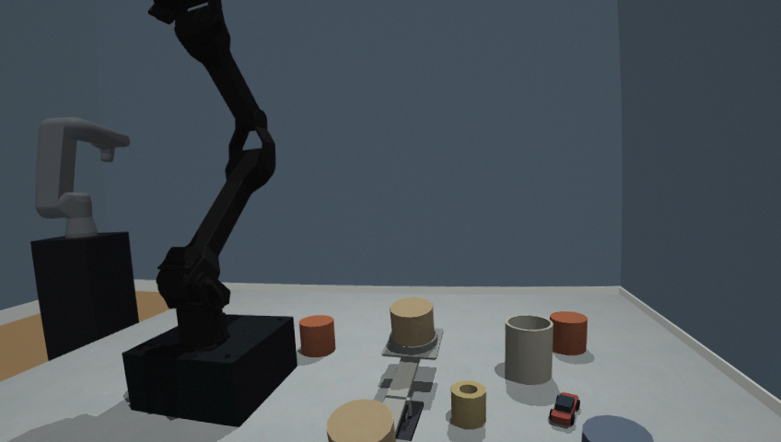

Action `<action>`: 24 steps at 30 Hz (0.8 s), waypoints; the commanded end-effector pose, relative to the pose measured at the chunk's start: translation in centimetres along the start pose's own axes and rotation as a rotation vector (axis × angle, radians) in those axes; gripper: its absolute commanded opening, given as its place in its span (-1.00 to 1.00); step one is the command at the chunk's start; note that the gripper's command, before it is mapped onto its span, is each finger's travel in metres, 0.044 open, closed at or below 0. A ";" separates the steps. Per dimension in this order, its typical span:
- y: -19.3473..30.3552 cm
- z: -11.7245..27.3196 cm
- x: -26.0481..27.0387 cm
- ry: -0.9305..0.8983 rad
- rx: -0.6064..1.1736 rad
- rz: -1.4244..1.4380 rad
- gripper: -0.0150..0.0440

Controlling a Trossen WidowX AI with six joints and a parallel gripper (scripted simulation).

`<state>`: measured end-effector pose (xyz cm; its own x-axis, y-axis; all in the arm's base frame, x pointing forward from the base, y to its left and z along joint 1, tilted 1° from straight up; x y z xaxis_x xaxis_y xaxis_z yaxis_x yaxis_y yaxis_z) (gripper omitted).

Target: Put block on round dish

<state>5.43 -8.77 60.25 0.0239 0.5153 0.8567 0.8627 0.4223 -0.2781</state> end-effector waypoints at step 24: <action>3.5 -1.0 -10.4 0.179 0.230 0.075 1.00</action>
<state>8.13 -13.36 52.16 0.1565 0.4227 0.8926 0.7437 0.5442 -0.3881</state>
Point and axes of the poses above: the point midway between the two fingers, 35 mm back from their tips, its own z axis back along the fingers, its own x axis across the jaws, y = z × x, the point moved 4 cm from there along z, back along the fingers, and after that the axes turned 3 degrees about z, right-handed, at the moved point
